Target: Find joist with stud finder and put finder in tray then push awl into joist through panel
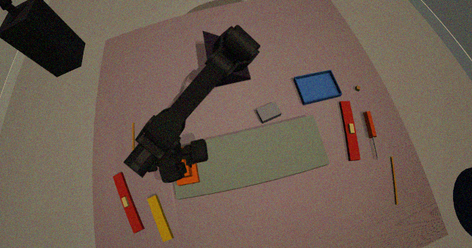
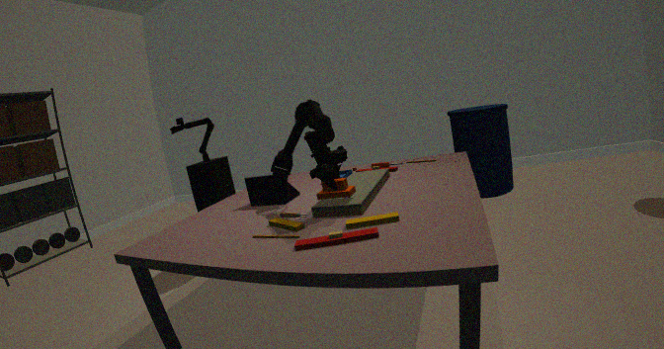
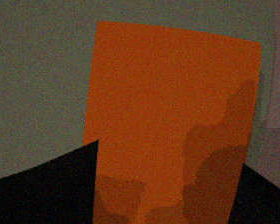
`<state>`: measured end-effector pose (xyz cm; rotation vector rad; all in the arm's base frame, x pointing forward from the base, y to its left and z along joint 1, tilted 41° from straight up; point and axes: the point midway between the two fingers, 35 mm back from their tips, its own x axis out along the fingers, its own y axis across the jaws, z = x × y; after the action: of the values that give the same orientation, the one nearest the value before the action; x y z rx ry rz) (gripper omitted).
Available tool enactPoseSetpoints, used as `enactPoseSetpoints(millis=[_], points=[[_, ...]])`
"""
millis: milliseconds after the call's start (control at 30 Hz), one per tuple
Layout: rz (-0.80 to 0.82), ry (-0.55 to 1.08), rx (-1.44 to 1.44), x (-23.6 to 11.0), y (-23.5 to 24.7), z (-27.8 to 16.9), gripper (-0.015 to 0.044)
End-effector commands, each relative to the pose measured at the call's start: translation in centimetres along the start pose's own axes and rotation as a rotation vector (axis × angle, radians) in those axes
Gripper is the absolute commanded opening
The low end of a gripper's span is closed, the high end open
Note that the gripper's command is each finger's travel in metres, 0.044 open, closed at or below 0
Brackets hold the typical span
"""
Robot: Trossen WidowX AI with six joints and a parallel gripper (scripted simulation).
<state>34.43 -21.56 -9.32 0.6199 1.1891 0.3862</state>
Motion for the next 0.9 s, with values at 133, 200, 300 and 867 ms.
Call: enactPoseSetpoints(millis=[133,200,300,867], points=[[0.002,-0.007,0.004,1.0,0.0,-0.2,0.0000],[0.002,-0.007,0.004,1.3,0.0,-0.3,0.0000],[0.003,-0.007,0.004,1.8,0.0,-0.5,0.0000],[0.006,-0.007,0.005,1.9,4.6,-0.5,0.0000]])
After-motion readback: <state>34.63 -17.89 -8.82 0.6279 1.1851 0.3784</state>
